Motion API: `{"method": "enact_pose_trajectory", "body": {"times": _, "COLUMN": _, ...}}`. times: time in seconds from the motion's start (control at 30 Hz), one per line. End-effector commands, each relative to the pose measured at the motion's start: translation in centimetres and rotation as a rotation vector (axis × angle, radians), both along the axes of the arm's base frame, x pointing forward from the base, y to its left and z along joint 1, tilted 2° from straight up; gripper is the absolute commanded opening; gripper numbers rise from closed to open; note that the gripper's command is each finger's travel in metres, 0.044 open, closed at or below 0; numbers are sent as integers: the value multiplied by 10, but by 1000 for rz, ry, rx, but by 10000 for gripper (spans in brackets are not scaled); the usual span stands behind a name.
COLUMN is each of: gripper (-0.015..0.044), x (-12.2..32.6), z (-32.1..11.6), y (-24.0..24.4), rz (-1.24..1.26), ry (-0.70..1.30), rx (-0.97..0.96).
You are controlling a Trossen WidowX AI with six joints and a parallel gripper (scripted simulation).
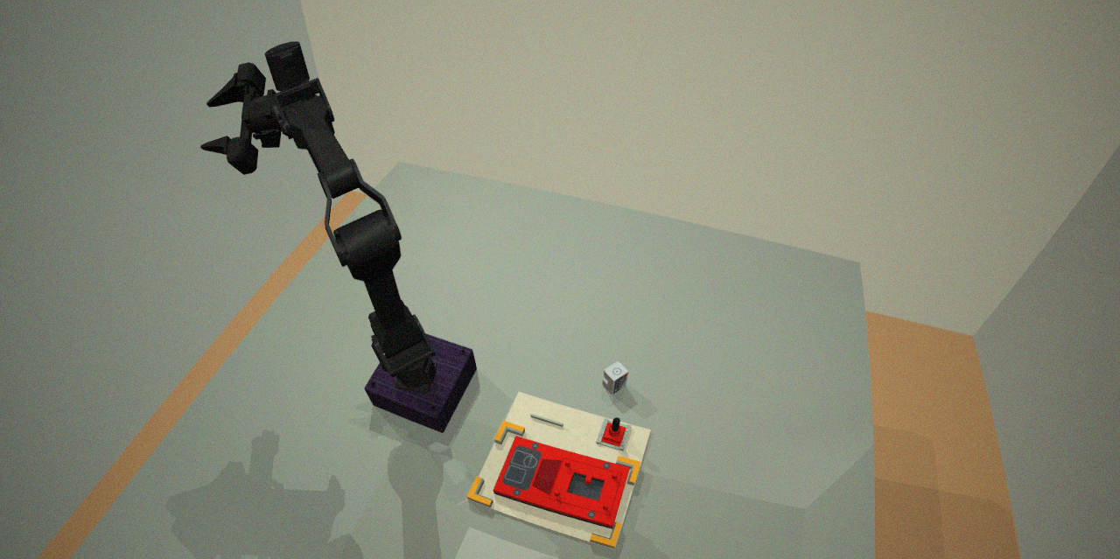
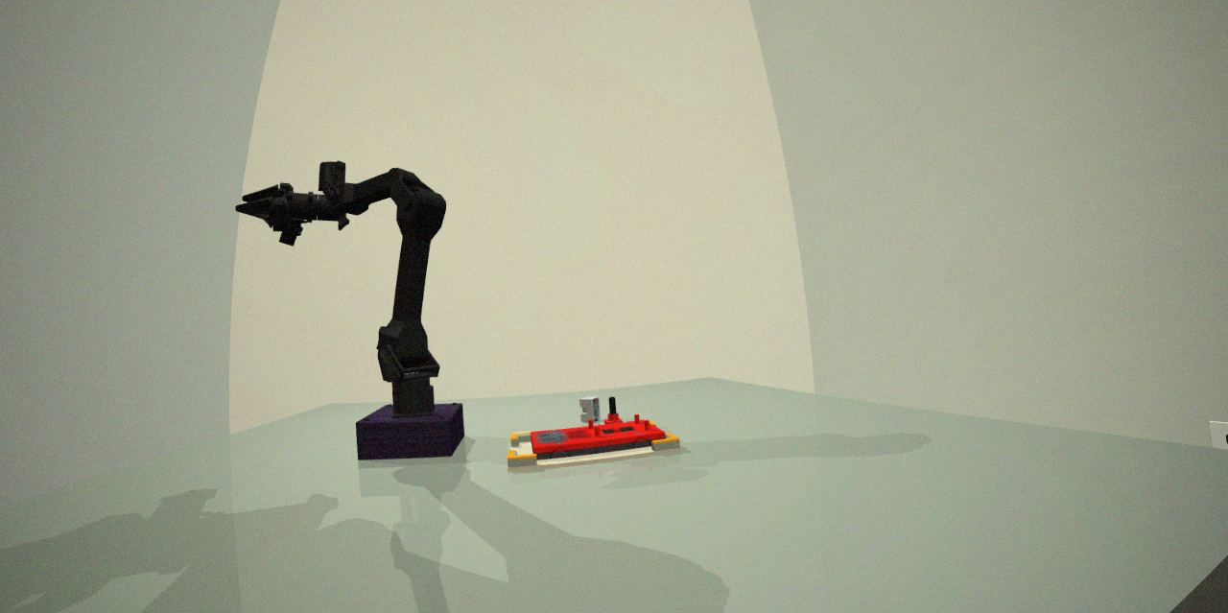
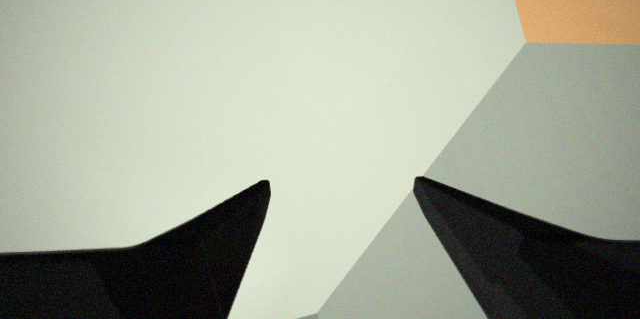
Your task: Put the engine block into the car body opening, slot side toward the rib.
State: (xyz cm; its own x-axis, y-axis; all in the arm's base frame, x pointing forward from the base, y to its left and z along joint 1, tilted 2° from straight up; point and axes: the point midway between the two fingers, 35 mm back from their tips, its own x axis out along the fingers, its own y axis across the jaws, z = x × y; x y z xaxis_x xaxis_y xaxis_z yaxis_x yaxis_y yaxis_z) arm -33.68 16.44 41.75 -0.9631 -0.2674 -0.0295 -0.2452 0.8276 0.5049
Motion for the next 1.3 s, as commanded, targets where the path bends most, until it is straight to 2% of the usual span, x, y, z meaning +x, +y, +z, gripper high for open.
{"method": "enact_pose_trajectory", "body": {"times": 0.0, "gripper": 426, "x": 0, "z": 0, "y": 0, "rz": 0, "ry": 0, "rx": 0}}
{"method": "enact_pose_trajectory", "body": {"times": 0.03, "gripper": 440, "x": 0, "z": 0, "y": 1, "rz": -4, "ry": 0, "rx": 4}}
{"method": "enact_pose_trajectory", "body": {"times": 0.47, "gripper": 440, "x": 39, "z": -28, "y": 94, "rz": -299, "ry": -44, "rx": 302}}
{"method": "enact_pose_trajectory", "body": {"times": 0.87, "gripper": 440, "x": 102, "z": -54, "y": 173, "rz": -552, "ry": -182, "rx": 590}}
{"method": "enact_pose_trajectory", "body": {"times": 1.03, "gripper": 440, "x": 122, "z": -62, "y": 191, "rz": -603, "ry": -237, "rx": 673}}
{"method": "enact_pose_trajectory", "body": {"times": 1.27, "gripper": 440, "x": 175, "z": -81, "y": 223, "rz": -691, "ry": -368, "rx": 809}}
